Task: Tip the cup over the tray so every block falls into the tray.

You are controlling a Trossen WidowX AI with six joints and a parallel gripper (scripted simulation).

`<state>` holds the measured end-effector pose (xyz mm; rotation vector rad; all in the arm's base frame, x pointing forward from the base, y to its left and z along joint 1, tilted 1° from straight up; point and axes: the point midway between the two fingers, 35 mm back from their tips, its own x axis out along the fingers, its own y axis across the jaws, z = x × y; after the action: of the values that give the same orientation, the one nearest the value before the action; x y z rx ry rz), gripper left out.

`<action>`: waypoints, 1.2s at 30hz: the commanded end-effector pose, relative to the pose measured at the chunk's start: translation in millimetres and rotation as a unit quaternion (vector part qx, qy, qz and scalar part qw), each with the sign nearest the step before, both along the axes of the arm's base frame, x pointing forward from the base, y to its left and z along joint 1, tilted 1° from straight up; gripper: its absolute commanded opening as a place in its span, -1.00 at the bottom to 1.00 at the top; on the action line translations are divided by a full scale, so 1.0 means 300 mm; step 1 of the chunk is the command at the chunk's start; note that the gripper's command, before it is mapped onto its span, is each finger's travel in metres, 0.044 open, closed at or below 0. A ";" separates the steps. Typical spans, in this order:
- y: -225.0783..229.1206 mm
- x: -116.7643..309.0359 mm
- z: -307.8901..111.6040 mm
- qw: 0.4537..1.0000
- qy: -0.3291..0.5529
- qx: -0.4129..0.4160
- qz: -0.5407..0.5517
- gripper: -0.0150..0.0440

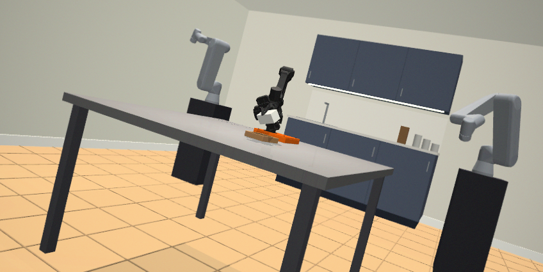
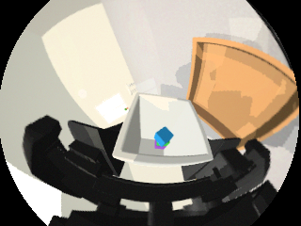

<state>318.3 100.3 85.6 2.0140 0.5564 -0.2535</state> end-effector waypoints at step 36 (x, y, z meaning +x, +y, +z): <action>0.005 0.009 -0.006 0.908 0.113 0.366 -0.168 -0.49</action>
<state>319.7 101.7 82.4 2.7682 0.4973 -0.5351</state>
